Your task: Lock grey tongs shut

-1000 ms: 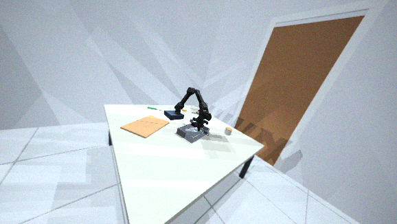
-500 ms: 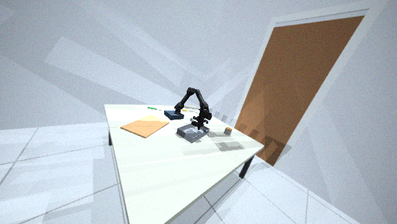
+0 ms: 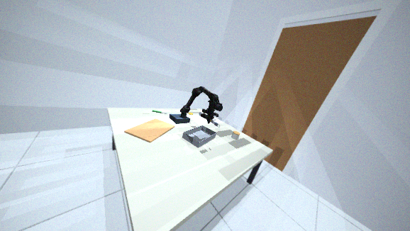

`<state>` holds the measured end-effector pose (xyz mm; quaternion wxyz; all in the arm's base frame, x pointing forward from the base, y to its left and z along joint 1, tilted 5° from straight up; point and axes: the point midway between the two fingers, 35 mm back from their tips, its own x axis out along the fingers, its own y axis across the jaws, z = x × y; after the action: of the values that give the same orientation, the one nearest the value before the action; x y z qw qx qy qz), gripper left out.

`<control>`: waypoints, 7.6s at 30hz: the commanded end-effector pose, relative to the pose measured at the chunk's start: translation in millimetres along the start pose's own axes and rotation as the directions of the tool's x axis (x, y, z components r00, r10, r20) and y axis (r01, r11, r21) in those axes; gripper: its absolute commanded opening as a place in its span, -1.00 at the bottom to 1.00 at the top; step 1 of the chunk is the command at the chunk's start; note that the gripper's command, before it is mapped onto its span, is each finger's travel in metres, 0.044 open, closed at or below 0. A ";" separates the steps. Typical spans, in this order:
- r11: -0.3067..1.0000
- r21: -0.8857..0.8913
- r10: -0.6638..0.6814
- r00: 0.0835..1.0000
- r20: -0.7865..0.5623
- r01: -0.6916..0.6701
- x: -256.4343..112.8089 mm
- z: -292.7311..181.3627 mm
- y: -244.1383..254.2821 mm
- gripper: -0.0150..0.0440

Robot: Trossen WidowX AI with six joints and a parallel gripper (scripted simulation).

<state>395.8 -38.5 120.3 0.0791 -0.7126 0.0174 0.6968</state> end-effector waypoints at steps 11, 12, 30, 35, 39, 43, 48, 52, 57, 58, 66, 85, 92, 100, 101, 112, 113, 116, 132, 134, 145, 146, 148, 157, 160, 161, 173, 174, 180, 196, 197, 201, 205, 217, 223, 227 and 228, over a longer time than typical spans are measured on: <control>0.967 0.253 0.005 1.000 0.007 -0.006 -0.1 0.4 13.1 -1.00; 0.957 0.291 0.006 1.000 0.007 -0.007 -0.3 0.4 15.0 -1.00; 0.531 0.847 0.019 1.000 0.009 -0.017 -3.3 1.8 50.6 -1.00; 0.354 0.935 0.023 1.000 0.010 -0.017 -4.1 2.9 60.8 -1.00; 0.202 0.979 0.025 1.000 0.011 -0.016 -4.8 3.8 68.6 -1.00; 0.044 0.999 0.028 1.000 0.012 -0.013 -5.3 5.1 76.7 -1.00; -0.154 0.988 0.031 0.999 0.013 -0.008 -6.2 6.7 86.6 -1.00; -0.308 0.951 0.034 0.999 0.014 -0.003 -6.8 8.2 94.3 -1.00; -0.489 0.872 0.037 0.999 0.016 0.004 -7.7 10.2 103.8 -1.00; -0.524 0.852 0.037 0.999 0.016 0.006 -7.9 10.7 105.7 -1.00; -0.762 0.647 0.042 0.999 0.019 0.019 -9.2 14.6 121.0 -1.00; -0.997 -0.050 0.051 0.998 0.028 0.053 -12.4 26.1 156.2 -1.00; -0.945 -0.321 0.054 0.998 0.032 0.061 -13.5 31.2 168.9 -1.00; -0.797 -0.600 0.057 0.998 0.036 0.067 -14.8 37.5 183.2 -1.00; -0.773 -0.631 0.057 0.998 0.037 0.068 -15.0 38.4 184.9 -1.00; -0.433 -0.899 0.061 0.997 0.043 0.066 -16.8 48.1 204.2 -1.00; -0.397 -0.916 0.062 0.997 0.044 0.065 -17.0 49.1 205.9 -1.00; -0.285 -0.957 0.062 0.997 0.046 0.062 -17.5 51.9 211.0 -1.00; 0.337 -0.941 0.065 0.996 0.056 0.031 -20.0 68.3 237.4 -1.00; 0.411 -0.911 0.066 0.996 0.058 0.026 -20.4 70.5 240.6 -1.00; 0.566 -0.825 0.066 0.996 0.061 0.013 -21.1 75.6 247.7 -1.00; 0.566 -0.825 0.066 0.996 0.061 0.013 -21.1 75.6 247.7 -1.00; 0.557 -0.830 0.066 0.996 0.061 0.014 -21.4 77.3 249.9 -1.00; 0.415 -0.910 0.068 0.996 0.060 0.026 -26.1 105.9 282.8 -1.00; 0.358 -0.933 0.070 0.996 0.060 0.031 -27.9 118.0 295.0 -1.00; 0.339 -0.940 0.070 0.996 0.060 0.033 -28.5 122.1 298.9 -1.00; 0.103 -0.993 0.077 0.995 0.065 0.057 -35.5 176.5 341.6 -1.00; 0.083 -0.995 0.077 0.995 0.066 0.059 -36.0 181.4 344.6 -1.00; -0.040 -0.997 0.079 0.995 0.069 0.072 -39.2 210.9 361.6 -1.00; -0.312 -0.945 0.078 0.994 0.077 0.098 -45.4 281.9 389.7 -1.00; -0.312 -0.945 0.078 0.994 0.077 0.098 -45.4 281.9 389.7 -1.00; -0.312 -0.945 0.078 0.994 0.077 0.098 -45.4 281.9 389.7 -1.00; -0.312 -0.945 0.078 0.994 0.077 0.098 -45.4 281.9 389.7 -1.00; -0.309 -0.947 0.205 0.978 0.027 0.091 -37.1 278.9 400.5 -1.00; -0.308 -0.947 0.285 0.958 -0.004 0.087 -33.0 277.7 405.9 -1.00; -0.308 -0.948 0.337 0.941 -0.025 0.085 -30.8 276.9 408.9 -1.00; -0.308 -0.948 0.350 0.936 -0.030 0.085 -30.3 276.8 409.5 -1.00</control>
<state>64.9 -404.7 108.3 -0.5869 -0.3900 -0.4934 0.5100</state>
